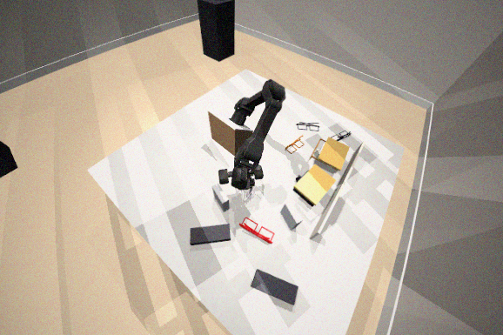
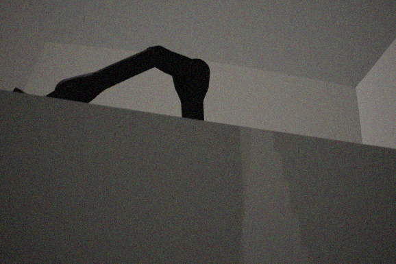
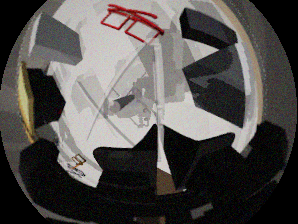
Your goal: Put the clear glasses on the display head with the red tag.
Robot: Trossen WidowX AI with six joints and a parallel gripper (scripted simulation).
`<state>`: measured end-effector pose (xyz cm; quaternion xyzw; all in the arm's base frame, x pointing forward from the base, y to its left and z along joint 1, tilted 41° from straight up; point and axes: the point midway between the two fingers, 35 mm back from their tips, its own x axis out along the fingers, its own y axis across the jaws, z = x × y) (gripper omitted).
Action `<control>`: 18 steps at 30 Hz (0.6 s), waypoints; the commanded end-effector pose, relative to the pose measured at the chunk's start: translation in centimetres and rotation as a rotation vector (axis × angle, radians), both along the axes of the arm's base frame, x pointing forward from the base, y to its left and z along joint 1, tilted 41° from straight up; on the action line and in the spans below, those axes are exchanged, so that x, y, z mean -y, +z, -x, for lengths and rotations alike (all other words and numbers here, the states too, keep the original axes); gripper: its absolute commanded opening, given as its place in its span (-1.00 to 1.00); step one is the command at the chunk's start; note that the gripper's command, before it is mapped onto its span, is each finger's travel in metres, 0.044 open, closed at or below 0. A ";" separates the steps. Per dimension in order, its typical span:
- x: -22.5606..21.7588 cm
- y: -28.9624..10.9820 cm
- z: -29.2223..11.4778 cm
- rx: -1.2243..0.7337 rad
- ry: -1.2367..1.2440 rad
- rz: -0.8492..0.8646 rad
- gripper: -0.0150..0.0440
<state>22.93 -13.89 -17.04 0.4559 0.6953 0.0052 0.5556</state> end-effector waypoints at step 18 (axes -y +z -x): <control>0.1 -0.2 1.7 -0.001 -0.004 -0.002 -0.49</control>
